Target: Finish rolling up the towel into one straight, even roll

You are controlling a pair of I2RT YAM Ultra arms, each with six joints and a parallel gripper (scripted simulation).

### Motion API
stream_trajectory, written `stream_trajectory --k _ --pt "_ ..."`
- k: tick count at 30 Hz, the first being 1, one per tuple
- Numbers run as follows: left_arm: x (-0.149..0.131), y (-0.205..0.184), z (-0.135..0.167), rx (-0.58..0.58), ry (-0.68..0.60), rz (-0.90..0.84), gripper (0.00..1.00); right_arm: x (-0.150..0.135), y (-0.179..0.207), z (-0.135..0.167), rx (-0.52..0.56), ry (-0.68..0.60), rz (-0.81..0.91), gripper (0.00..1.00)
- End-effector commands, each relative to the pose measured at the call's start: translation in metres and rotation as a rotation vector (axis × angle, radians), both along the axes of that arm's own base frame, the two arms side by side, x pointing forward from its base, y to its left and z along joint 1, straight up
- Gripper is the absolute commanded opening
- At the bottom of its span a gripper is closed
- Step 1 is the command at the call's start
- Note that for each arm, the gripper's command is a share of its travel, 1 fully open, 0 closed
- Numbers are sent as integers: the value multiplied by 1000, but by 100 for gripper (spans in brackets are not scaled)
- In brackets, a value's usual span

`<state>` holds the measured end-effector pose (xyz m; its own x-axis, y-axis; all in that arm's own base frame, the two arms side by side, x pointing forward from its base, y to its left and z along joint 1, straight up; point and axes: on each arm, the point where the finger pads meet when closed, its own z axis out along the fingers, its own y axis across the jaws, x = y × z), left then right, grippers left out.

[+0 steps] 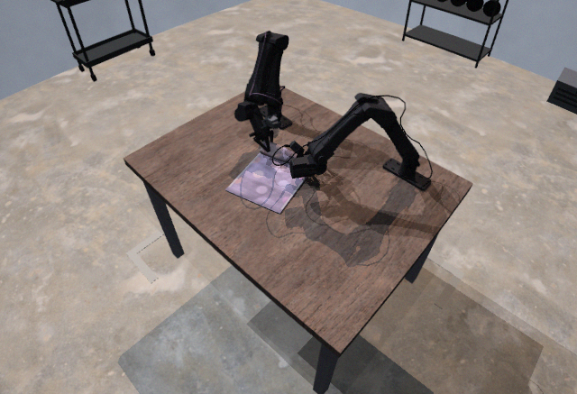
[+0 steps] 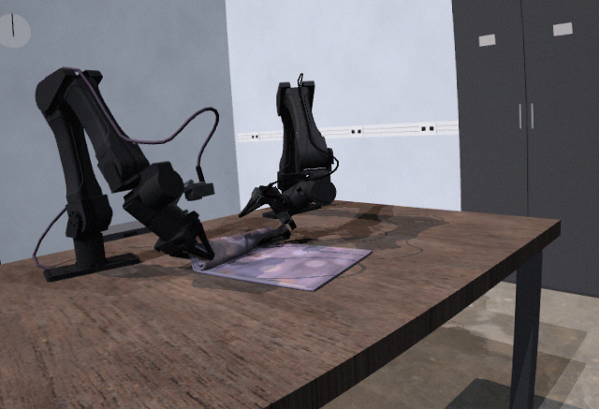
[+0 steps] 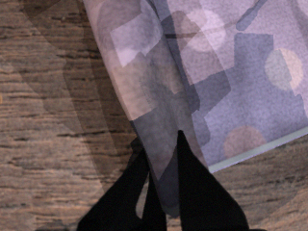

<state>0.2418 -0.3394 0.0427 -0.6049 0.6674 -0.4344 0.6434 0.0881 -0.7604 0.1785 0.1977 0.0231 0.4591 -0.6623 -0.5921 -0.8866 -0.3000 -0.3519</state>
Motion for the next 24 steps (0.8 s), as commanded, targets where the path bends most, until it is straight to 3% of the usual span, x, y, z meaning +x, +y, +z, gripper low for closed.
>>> stream_trajectory --k 1,11,20,24 --pt "14 4 -4 35 -74 2 85 -4 3 -1 7 18 6 20" --pt "30 32 17 35 -74 2 85 -4 3 0 -29 109 5 20" --pt "43 53 32 36 -77 2 85 -4 3 2 -110 314 4 20" --pt "41 50 33 51 -143 8 87 -4 3 3 -154 425 3 20"
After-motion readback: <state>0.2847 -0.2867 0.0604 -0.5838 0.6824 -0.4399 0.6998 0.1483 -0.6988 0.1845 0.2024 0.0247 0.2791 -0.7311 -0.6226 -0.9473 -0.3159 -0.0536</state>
